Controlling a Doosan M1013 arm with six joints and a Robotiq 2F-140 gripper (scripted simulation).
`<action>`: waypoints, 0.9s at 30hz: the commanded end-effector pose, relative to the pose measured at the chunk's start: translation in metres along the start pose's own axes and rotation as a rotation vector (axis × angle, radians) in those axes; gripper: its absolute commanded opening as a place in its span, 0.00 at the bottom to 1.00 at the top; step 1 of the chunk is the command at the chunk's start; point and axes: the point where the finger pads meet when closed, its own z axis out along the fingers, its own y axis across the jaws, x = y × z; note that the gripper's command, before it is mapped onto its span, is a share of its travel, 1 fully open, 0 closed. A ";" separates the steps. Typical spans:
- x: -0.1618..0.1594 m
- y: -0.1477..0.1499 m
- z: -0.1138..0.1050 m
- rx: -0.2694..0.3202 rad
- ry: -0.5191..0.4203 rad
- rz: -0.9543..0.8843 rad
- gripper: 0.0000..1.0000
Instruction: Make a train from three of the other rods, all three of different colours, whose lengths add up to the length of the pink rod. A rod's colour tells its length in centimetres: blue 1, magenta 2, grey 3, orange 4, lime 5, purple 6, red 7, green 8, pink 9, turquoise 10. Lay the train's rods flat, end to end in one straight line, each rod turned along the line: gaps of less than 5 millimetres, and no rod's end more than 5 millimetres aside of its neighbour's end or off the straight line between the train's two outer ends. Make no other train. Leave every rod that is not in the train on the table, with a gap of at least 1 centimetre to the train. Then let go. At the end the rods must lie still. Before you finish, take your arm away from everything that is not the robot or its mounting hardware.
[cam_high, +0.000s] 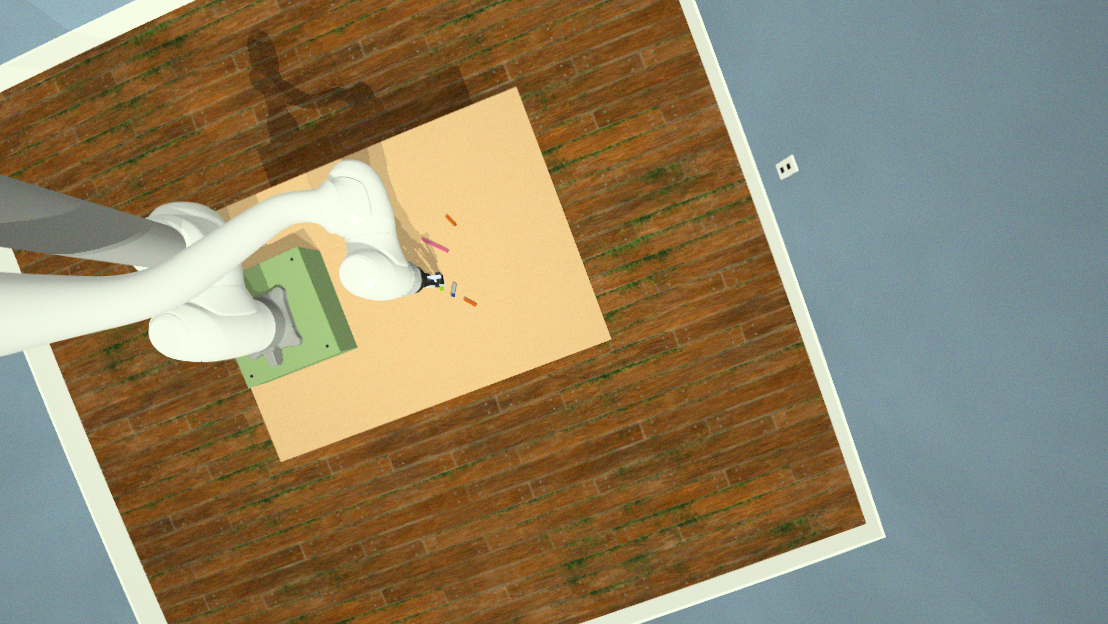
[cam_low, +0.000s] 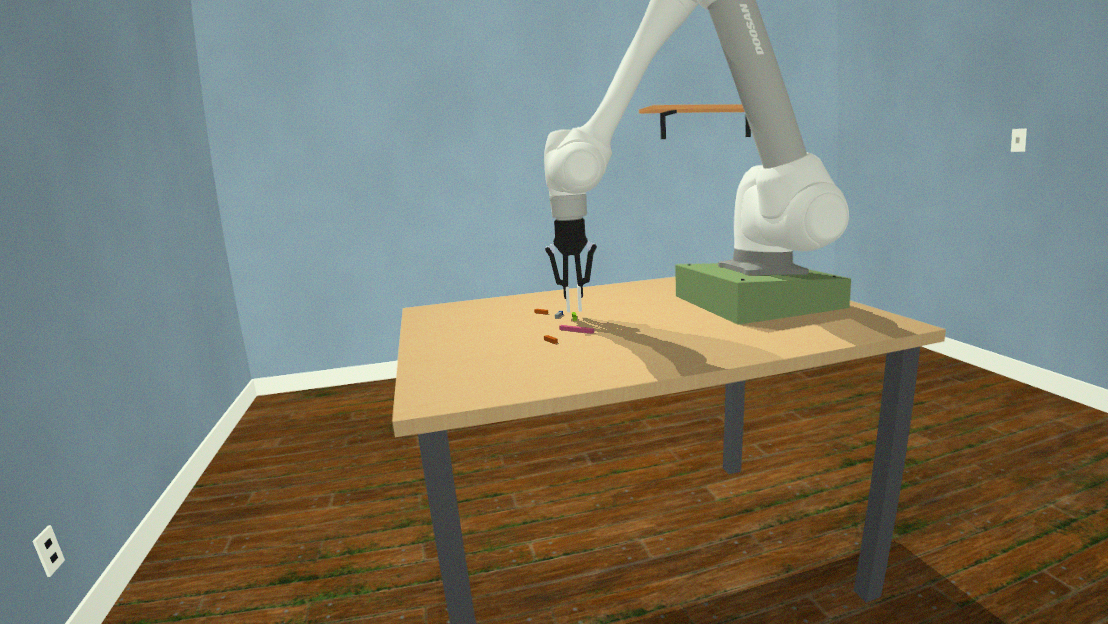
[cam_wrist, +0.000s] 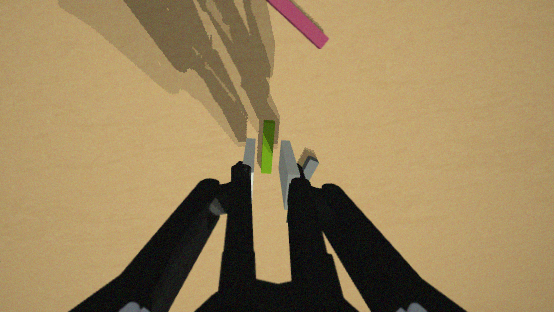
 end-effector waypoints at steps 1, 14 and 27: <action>0.003 -0.004 0.002 0.003 -0.001 -0.004 0.15; 0.003 -0.004 0.012 0.003 -0.001 -0.004 0.15; 0.002 -0.004 0.018 0.003 -0.001 -0.004 0.15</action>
